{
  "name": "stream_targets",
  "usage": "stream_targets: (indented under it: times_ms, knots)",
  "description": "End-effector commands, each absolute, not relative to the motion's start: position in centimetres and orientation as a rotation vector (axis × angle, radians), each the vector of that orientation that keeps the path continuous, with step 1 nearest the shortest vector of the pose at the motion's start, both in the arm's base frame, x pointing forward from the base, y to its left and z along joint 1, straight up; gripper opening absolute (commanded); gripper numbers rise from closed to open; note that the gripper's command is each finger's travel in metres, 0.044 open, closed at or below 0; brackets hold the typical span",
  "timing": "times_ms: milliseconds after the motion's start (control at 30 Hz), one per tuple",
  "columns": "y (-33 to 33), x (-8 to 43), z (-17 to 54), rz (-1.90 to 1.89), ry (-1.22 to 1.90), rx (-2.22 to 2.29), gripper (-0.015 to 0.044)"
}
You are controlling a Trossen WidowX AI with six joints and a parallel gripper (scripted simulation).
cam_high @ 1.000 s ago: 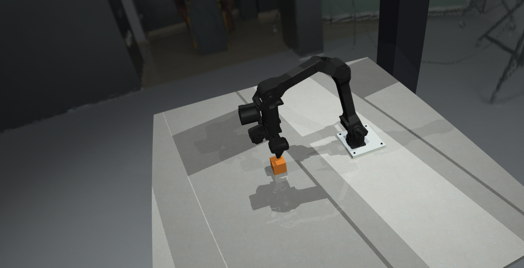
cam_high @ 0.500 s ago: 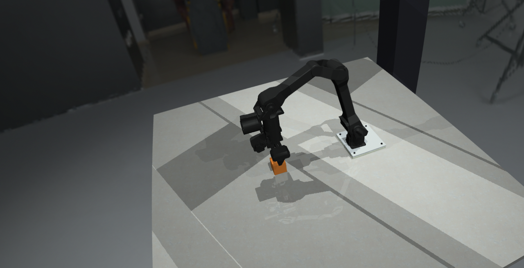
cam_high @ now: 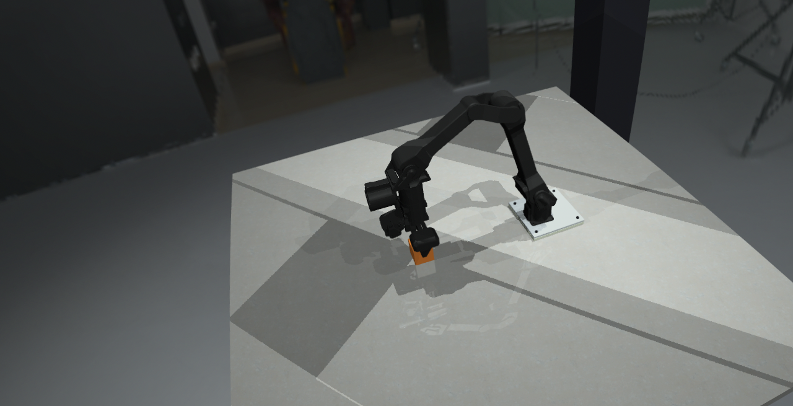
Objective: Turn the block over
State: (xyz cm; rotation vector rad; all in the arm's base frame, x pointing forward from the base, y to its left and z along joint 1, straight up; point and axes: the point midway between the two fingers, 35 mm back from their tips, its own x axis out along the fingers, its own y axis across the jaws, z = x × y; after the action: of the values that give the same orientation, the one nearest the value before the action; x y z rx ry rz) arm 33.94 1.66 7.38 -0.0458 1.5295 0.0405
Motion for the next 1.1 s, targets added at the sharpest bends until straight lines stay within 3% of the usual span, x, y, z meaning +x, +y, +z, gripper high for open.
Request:
stream_targets:
  times_ms: [0, 200, 467, 1067]
  knots:
    - [1.57, 33.69, 6.44, 0.037, 1.539, -0.049, 0.0440]
    - [1.56, 33.67, 5.73, 0.037, 1.539, -0.049, 0.0440]
    - [1.56, 33.67, 5.73, 0.037, 1.539, -0.049, 0.0230]
    - [1.56, 33.67, 5.73, 0.037, 1.539, -0.049, 0.0110]
